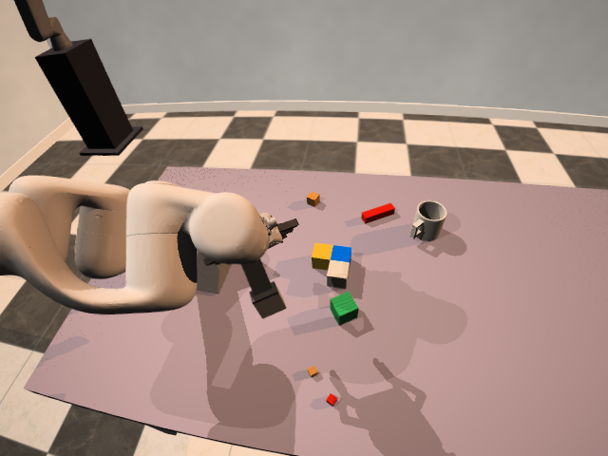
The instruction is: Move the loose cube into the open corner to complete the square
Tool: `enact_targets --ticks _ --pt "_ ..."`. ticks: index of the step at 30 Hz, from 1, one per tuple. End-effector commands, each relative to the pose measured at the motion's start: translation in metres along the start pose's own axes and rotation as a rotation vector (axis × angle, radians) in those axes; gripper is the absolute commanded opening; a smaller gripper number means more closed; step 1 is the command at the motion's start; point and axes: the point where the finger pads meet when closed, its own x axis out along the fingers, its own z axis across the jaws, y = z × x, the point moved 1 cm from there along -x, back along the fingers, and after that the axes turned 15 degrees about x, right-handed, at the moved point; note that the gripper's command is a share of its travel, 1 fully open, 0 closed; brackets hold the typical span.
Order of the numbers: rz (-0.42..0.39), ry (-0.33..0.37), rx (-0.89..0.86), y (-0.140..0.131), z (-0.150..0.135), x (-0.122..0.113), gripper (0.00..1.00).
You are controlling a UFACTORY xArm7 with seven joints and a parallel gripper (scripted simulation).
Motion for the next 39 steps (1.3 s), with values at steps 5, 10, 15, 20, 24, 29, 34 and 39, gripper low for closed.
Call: enact_targets --ticks 5,10,15,20,24,29,34,39 --pt "0.001 0.003 -0.002 0.000 -0.001 -0.001 1.00" --pt "0.001 0.003 -0.002 0.000 -0.001 -0.001 1.00" --pt "0.001 0.003 -0.002 0.000 -0.001 -0.001 1.00" --pt "0.018 -0.005 -0.034 0.003 -0.003 0.000 1.00" --pt "0.139 -0.078 -0.296 0.030 -0.025 0.009 1.00" --pt "0.226 -0.145 -0.519 0.050 -0.047 0.017 1.00" --pt "0.277 -0.194 -0.668 0.060 -0.061 0.022 1.00" --pt "0.372 -0.300 -0.993 0.085 -0.108 0.042 1.00"
